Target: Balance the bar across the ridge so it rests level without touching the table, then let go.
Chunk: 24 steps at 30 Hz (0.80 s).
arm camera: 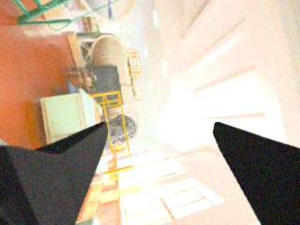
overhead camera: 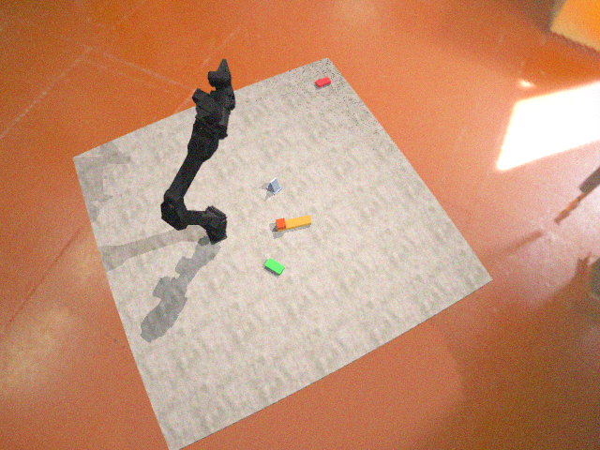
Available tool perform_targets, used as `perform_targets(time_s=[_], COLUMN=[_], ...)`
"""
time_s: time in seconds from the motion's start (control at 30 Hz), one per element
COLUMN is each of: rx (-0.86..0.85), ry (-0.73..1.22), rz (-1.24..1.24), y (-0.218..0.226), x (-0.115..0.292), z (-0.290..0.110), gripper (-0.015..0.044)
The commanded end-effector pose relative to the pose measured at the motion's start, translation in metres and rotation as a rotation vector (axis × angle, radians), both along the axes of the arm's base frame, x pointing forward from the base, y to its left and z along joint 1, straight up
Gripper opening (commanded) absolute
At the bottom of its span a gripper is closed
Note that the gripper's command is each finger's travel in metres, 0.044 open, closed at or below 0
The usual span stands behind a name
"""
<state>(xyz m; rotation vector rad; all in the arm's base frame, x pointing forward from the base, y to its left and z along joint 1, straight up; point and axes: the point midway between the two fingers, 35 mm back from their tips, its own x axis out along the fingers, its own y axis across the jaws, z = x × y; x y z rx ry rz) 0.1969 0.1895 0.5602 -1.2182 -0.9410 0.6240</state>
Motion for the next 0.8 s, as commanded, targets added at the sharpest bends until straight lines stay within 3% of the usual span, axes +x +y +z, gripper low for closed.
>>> perform_targets(time_s=[0.0, 0.1, 0.47, 0.77], rx=[0.0, -0.002, 0.045, 0.129], ry=[0.008, 0.122, 0.644, 1.015], rz=[-0.003, -0.046, -0.298, -0.533], y=[0.0, -0.002, -0.036, -0.085], x=[0.002, 0.025, 0.117, 0.163], z=[-0.001, -0.018, -0.107, -0.183], gripper=[0.0374, 0.0315, 0.0315, 0.0315])
